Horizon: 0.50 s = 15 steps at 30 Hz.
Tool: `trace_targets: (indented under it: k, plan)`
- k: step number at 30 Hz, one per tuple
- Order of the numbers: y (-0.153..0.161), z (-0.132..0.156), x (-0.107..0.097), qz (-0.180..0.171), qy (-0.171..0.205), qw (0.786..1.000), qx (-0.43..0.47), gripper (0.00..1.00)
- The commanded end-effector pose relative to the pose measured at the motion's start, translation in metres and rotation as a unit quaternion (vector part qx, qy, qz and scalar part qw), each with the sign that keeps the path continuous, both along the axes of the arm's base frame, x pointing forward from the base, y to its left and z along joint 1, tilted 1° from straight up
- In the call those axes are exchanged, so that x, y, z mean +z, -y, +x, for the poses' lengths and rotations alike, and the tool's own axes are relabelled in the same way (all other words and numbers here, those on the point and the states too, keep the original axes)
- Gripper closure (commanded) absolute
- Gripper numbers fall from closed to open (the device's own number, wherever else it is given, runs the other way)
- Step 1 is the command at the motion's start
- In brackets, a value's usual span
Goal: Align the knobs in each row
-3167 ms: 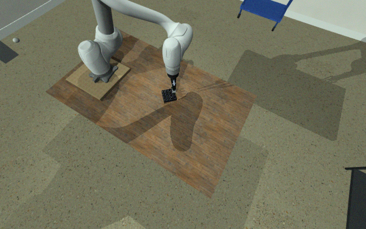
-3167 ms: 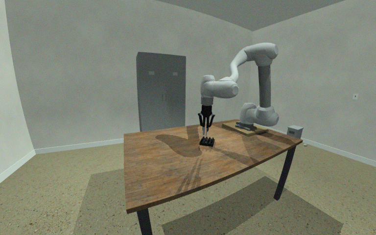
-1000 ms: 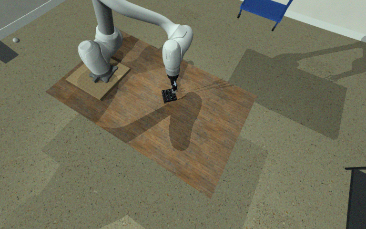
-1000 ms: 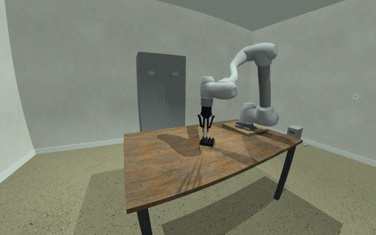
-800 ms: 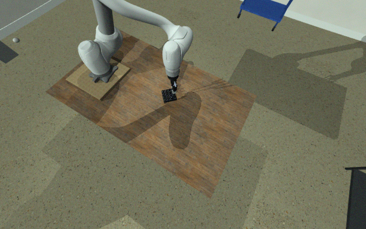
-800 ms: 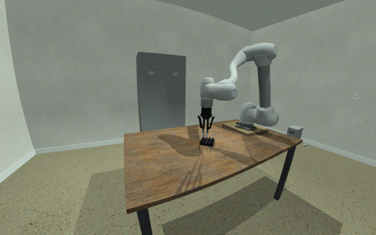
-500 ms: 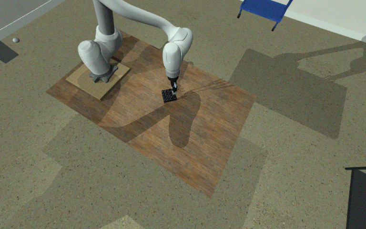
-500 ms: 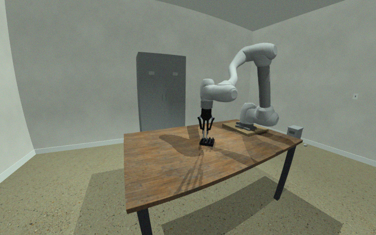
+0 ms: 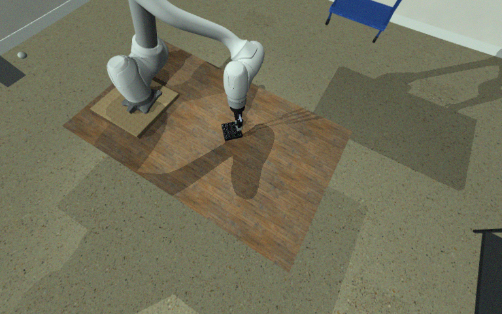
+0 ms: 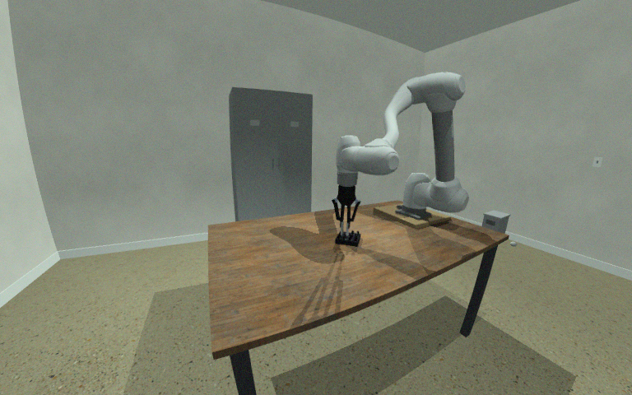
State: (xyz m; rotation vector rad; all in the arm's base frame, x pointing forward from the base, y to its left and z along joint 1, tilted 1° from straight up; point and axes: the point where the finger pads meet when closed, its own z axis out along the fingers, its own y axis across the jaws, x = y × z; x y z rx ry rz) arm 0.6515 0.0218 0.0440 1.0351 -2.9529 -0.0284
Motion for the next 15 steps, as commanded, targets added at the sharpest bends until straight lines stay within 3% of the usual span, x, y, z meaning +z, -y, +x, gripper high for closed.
trace_targets:
  k: [1, 15]
  plan:
    - [0.0000, 0.0000, -0.0011, 0.000, 0.000, 1.000, 0.000, 0.88]
    - [-0.0001, -0.0001, -0.0029, 0.000, 0.000, 1.000, 0.000, 0.88]
